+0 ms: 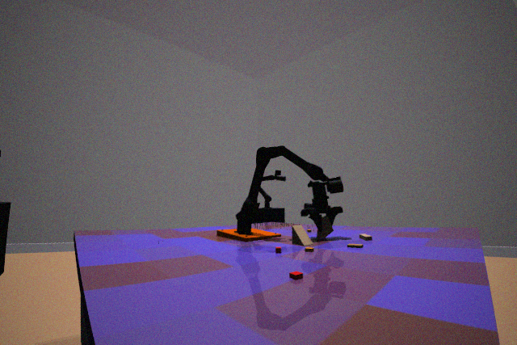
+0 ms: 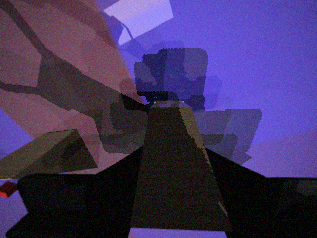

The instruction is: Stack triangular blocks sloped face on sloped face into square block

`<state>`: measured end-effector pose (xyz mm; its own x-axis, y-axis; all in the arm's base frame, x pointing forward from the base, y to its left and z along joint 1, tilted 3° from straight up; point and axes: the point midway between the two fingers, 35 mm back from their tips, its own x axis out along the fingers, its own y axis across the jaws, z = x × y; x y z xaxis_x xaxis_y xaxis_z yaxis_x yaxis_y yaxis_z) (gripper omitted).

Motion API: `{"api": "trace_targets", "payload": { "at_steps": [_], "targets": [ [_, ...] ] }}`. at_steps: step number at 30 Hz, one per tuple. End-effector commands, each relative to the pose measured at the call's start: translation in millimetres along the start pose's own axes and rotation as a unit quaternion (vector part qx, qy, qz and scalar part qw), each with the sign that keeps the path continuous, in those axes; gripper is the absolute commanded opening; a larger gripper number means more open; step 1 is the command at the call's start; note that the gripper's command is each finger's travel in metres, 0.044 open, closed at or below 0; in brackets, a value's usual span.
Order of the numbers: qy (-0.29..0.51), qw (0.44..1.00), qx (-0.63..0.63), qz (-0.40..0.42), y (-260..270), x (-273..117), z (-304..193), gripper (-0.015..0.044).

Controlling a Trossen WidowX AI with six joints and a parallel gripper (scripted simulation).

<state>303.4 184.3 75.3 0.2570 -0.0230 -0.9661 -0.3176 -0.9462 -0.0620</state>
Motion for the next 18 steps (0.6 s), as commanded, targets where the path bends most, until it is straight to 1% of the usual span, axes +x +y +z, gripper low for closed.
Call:
{"api": "trace_targets", "payload": {
  "at_steps": [1,9,18],
  "targets": [
    [0.065,0.998,0.002,-0.002,1,-6,8,0.0],
    [0.166,0.986,0.003,-0.002,1,-10,22,0.0],
    [0.279,0.96,0.003,-0.002,1,-12,39,0.0]
  ]
}}
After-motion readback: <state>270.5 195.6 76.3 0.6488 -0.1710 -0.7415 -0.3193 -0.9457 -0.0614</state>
